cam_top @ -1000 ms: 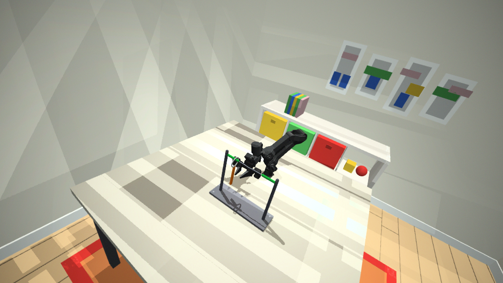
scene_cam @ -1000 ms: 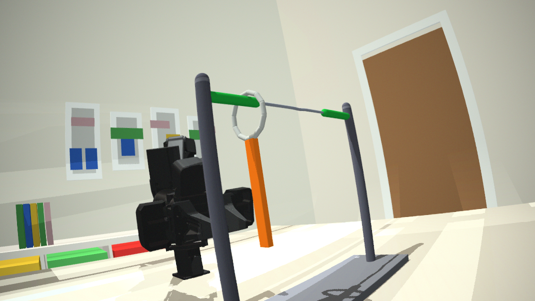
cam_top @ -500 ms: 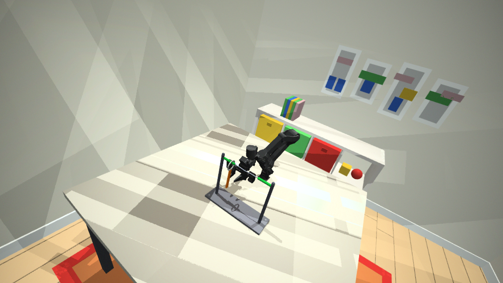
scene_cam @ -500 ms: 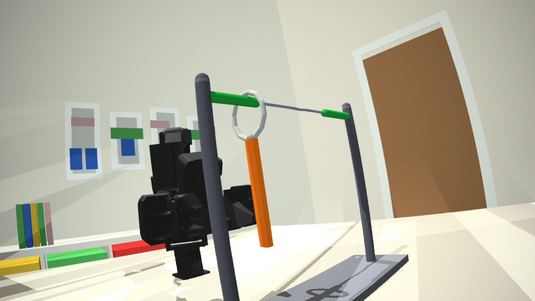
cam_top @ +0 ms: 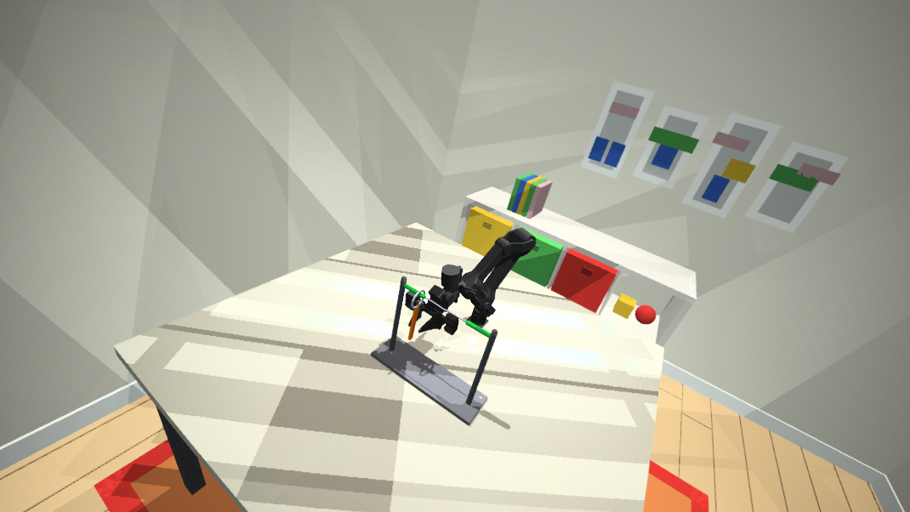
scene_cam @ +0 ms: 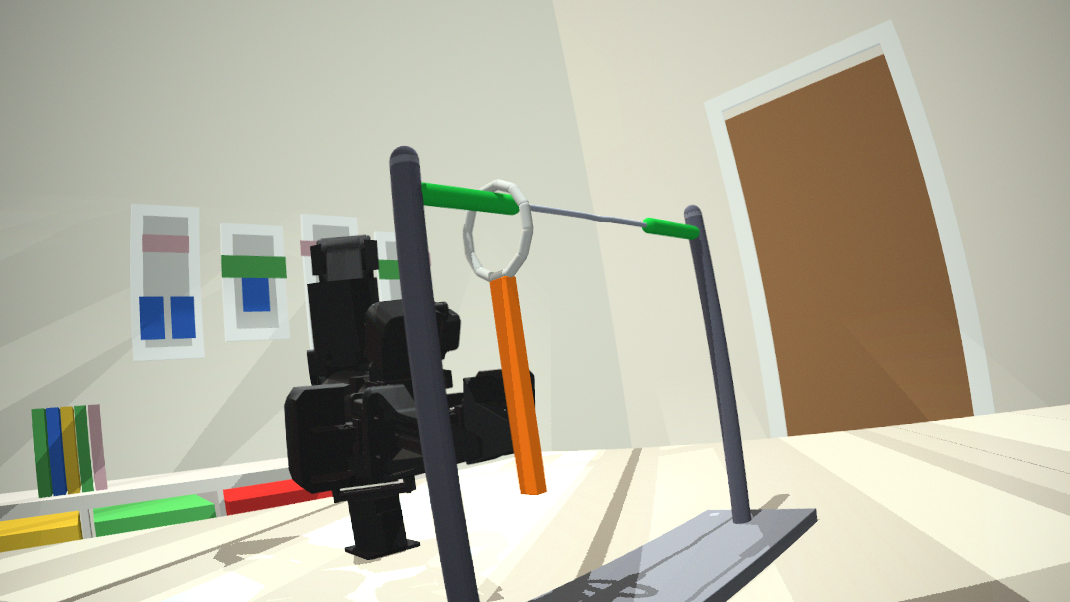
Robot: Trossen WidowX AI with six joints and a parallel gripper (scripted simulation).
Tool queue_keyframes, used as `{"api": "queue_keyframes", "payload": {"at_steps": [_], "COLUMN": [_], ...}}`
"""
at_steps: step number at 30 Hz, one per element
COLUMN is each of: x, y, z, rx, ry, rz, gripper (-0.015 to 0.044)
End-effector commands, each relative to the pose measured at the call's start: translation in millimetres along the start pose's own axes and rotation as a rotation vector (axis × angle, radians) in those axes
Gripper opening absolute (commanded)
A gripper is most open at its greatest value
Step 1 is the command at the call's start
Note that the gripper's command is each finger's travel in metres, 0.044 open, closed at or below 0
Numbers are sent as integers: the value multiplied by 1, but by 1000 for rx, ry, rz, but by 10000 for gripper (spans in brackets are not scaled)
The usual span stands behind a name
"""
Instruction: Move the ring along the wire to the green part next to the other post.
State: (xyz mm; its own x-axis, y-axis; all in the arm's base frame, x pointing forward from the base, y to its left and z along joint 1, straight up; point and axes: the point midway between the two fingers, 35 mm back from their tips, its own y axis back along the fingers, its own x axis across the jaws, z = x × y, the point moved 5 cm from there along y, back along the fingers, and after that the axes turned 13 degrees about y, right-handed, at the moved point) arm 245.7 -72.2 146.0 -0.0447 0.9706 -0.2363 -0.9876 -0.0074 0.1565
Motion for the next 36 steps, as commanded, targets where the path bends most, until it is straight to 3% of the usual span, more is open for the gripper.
{"api": "queue_keyframes", "payload": {"at_steps": [1,36], "x": [0,5], "y": [-7,-47], "z": [0,-4], "rx": [2,-3], "ry": [-6,-7], "rz": [0,-1], "gripper": [160,160]}}
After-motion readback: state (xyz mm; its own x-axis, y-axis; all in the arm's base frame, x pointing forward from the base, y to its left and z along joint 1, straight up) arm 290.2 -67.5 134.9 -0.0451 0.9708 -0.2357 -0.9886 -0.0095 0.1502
